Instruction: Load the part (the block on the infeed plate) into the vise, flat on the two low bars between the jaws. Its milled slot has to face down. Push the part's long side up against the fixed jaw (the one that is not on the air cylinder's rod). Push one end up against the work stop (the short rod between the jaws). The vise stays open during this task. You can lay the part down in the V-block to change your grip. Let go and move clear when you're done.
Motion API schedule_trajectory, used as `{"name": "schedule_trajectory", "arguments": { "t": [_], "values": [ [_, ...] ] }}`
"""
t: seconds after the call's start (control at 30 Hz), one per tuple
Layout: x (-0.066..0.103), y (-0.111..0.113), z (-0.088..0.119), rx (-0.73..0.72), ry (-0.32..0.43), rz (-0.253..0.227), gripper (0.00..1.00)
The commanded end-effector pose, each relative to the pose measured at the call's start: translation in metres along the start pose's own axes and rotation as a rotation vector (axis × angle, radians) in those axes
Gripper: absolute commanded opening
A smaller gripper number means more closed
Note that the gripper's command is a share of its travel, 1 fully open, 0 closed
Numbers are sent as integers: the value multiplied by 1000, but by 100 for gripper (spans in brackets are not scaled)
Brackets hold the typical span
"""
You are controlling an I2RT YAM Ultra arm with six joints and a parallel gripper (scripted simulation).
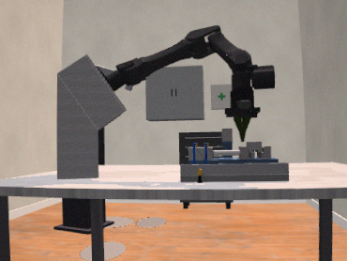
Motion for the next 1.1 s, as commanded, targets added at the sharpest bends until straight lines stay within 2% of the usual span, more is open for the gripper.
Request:
{"name": "schedule_trajectory", "arguments": {
  "t": [0.0,0.2,0.3,0.33,0.37,1.07],
  "values": [
    [18,15,-4,20,-32,-39,0],
    [9,8,-11,-2,-27,-14,0],
    [9,8,-11,-2,-27,-15,0],
    [17,15,-5,14,-31,-33,0],
    [17,15,-4,15,-31,-34,0],
    [17,17,-5,20,-32,-39,0]
  ]
}}
Point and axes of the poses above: the point where the finger pads meet when closed, its own x axis back along the fingers, its own y axis across the jaws, z = x × y, the point moved 1 cm from there along x, back along the fingers, and after that the axes turned 6 degrees about -x, right-handed, at the moved point
